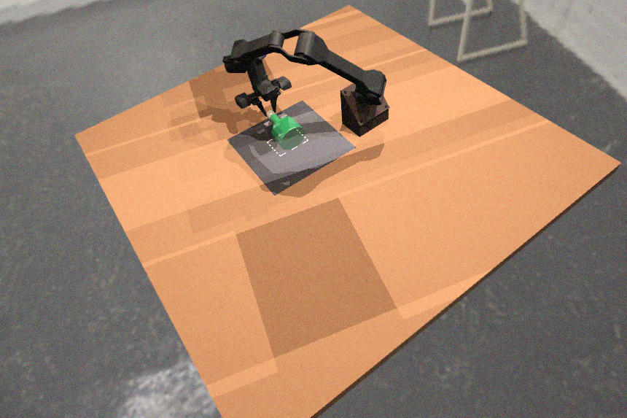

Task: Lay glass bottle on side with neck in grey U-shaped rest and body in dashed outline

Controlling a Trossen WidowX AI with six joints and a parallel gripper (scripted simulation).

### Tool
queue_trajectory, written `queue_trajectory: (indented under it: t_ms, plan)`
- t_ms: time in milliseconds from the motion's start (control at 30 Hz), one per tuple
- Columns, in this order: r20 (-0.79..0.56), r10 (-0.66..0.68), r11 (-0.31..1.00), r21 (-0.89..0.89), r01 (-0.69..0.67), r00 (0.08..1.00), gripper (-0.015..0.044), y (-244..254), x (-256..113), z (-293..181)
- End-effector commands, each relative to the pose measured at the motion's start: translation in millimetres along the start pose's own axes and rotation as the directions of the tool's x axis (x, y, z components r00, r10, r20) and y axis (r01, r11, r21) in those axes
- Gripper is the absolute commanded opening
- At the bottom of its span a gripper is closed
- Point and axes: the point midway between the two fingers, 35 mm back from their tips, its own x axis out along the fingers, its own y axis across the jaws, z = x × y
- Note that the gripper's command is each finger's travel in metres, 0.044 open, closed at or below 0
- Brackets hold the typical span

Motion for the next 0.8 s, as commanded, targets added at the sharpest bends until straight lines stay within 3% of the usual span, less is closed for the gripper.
queue_trajectory:
  t_ms: [0, 767]
  plan:
    - [0.003, 0.001, 1.0, 0.003, -0.001, 1.0, 0.0121, -0.3, 1.3, 2.1]
    - [-0.015, -0.005, 1.0, -0.016, 0.005, 1.0, 0.0121, 0.0, 5.0, 1.9]
